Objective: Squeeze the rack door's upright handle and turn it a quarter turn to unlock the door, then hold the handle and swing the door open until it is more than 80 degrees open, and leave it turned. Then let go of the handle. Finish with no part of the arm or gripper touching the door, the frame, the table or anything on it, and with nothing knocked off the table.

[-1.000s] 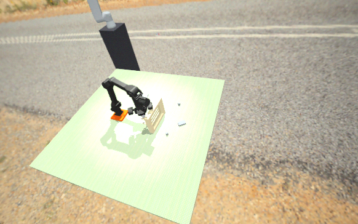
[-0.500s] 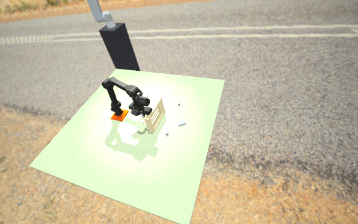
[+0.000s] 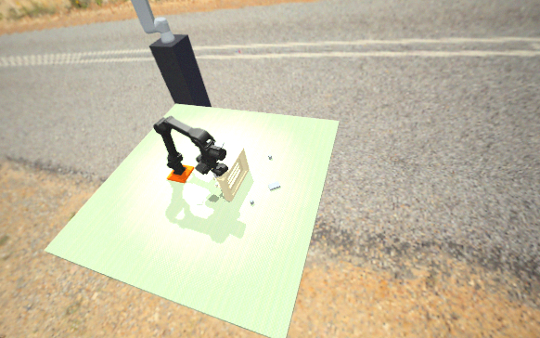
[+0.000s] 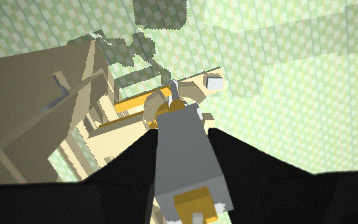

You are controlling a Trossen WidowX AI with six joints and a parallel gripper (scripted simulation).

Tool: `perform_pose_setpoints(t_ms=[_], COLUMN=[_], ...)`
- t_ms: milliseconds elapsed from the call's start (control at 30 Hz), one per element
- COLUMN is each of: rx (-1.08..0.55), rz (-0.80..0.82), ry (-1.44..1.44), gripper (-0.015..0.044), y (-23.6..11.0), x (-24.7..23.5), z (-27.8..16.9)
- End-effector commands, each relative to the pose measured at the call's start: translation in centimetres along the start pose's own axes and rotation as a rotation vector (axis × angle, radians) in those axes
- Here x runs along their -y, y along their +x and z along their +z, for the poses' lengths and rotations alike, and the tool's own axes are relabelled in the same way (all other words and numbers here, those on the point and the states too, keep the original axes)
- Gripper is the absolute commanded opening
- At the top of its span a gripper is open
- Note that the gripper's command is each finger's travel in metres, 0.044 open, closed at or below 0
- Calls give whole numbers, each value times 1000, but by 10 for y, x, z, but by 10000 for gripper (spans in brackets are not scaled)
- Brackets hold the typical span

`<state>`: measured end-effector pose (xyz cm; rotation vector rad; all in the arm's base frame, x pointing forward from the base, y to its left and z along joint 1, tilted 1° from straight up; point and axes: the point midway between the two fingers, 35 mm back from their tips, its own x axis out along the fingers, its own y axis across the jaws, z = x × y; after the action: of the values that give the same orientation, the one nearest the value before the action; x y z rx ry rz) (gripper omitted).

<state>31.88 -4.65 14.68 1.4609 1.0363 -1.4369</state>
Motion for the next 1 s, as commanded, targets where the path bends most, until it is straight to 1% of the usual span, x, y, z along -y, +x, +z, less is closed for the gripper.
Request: perform_pose_setpoints(t_ms=[0, 167, 200, 300, 967], rx=[-2, -2, -2, -2, -2], rz=[0, 0, 0, 0, 1], ry=[20, 20, 20, -53, -1044], gripper=[145, 276, 286, 286, 286], y=[0, 0, 0, 0, 0], x=[0, 0, 0, 0, 0], z=[0, 0, 0, 0, 0])
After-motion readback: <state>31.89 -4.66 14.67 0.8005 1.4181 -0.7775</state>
